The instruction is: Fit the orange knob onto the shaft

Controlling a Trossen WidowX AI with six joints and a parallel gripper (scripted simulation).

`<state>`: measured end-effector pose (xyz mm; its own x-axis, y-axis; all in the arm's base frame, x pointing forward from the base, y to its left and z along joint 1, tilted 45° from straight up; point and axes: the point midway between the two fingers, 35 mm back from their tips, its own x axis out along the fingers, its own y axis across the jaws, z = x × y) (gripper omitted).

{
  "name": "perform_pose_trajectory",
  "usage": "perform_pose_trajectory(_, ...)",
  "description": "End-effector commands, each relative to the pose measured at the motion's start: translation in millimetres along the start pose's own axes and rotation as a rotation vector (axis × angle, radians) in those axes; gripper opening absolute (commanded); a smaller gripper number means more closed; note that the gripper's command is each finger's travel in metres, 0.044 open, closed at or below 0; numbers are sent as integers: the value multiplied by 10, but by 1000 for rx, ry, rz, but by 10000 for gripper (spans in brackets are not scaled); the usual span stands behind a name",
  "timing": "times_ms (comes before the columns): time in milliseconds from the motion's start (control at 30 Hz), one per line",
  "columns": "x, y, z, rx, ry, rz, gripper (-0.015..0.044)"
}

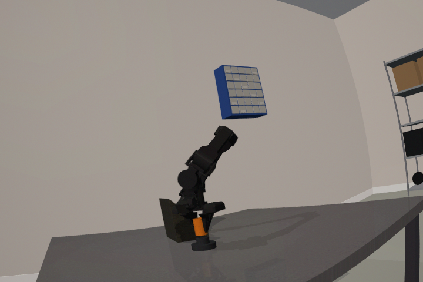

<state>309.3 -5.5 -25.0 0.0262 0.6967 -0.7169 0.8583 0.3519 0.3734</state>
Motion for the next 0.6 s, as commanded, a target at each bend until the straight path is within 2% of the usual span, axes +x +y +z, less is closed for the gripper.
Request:
perform_pose_trajectory(0, 35, -9, 0, 26, -1, 0, 0)
perform_pose_trajectory(567, 92, -4, -6, -17, 0, -2, 0)
